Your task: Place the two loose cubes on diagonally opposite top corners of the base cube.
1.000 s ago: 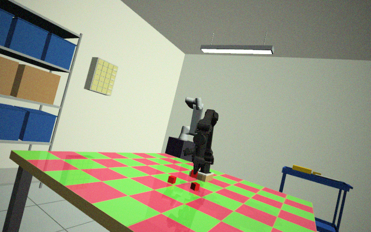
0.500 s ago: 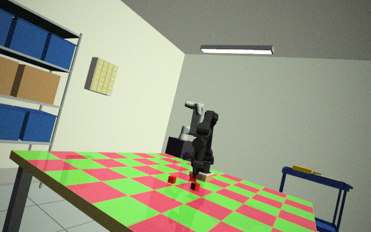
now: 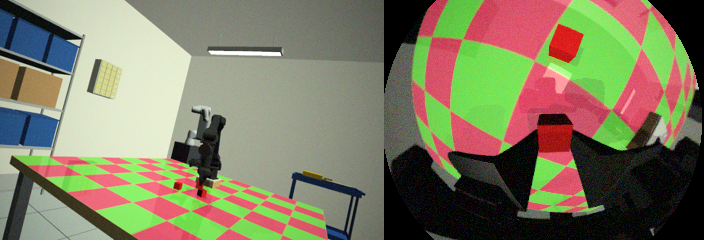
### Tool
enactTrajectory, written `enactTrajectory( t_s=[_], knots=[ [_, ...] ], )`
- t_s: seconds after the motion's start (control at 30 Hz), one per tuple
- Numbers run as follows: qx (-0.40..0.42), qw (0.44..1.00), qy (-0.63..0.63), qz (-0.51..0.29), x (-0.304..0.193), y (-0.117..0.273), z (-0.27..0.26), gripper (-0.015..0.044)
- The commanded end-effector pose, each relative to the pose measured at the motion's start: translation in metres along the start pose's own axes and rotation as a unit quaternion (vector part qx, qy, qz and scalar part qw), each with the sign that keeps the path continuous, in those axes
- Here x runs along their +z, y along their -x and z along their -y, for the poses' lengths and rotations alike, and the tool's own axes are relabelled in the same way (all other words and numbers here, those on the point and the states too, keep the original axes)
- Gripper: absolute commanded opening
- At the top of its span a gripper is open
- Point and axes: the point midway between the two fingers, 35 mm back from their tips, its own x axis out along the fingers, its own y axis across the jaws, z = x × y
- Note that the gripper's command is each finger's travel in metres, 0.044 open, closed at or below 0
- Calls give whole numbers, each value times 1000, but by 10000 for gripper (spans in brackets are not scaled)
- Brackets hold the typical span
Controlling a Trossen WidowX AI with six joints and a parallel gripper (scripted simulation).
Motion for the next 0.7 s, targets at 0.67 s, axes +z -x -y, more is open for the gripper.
enactTrajectory(
  t_s=[0.67],
  knots=[
    [0, 1000, 0, 1, 0, 5, 0, 205]
  ],
)
